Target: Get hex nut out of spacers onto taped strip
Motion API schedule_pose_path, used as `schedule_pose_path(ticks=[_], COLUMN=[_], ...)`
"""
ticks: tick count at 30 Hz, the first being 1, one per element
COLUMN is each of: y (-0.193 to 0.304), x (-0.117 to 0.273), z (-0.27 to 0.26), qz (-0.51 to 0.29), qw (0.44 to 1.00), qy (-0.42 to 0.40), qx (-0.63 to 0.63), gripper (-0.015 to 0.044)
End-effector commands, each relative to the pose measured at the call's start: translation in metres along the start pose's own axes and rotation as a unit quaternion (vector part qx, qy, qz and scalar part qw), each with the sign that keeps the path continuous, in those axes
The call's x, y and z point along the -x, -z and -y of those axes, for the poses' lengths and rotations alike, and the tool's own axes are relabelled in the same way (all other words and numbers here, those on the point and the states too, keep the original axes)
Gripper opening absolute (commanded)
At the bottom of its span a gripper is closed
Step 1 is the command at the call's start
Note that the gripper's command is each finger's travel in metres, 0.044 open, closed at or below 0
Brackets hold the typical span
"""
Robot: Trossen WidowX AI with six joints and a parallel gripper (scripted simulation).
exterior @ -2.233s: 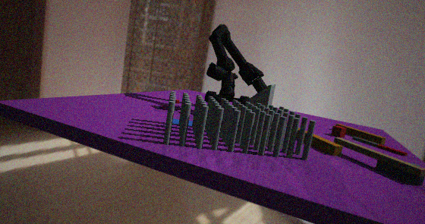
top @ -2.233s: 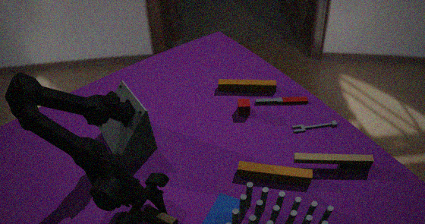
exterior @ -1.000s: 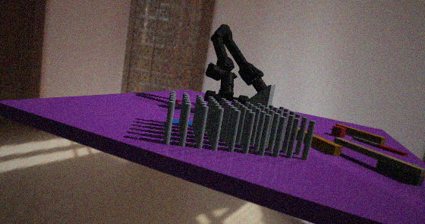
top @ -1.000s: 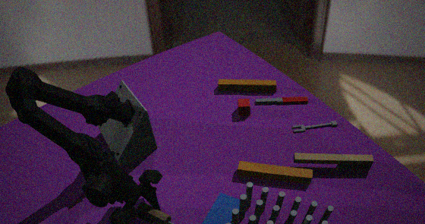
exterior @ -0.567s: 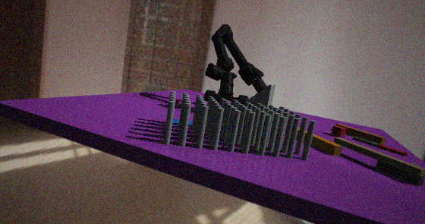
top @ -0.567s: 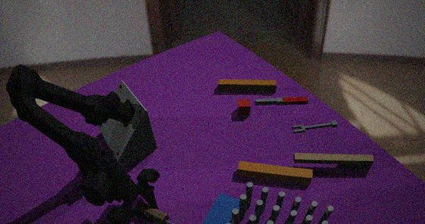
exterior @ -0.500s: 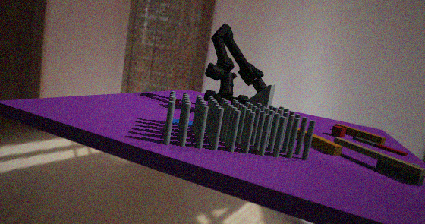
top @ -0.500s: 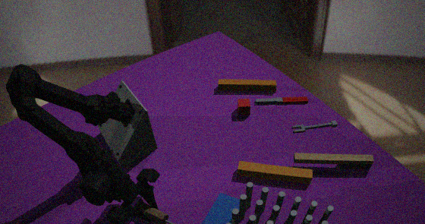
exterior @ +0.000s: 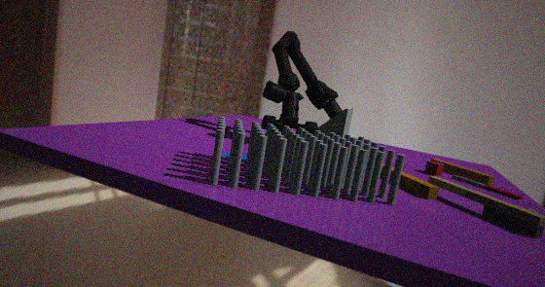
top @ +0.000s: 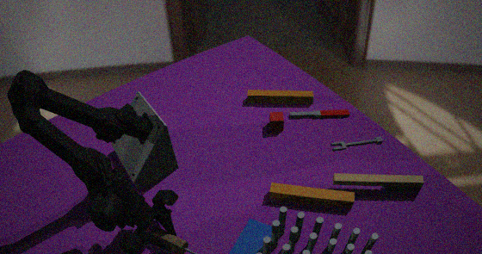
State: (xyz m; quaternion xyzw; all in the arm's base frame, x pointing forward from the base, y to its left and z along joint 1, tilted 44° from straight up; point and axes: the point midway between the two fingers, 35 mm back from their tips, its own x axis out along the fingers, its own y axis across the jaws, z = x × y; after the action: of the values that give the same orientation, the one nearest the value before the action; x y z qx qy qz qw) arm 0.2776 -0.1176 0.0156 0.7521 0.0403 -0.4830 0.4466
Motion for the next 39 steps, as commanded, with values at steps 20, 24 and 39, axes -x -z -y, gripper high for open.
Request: schedule_pose_path(ticks=[20,24,39], y=[0.001,0.003,0.008], x=[0.008,0.011,0.018], z=[0.000,-0.001,-0.002], qz=[-0.002,-0.002,-0.002], qw=[1.000,1.000,1.000], qy=[0.001,0.001,0.000], qx=[0.001,0.001,0.000], gripper=[0.0000,0.0000,0.0000])
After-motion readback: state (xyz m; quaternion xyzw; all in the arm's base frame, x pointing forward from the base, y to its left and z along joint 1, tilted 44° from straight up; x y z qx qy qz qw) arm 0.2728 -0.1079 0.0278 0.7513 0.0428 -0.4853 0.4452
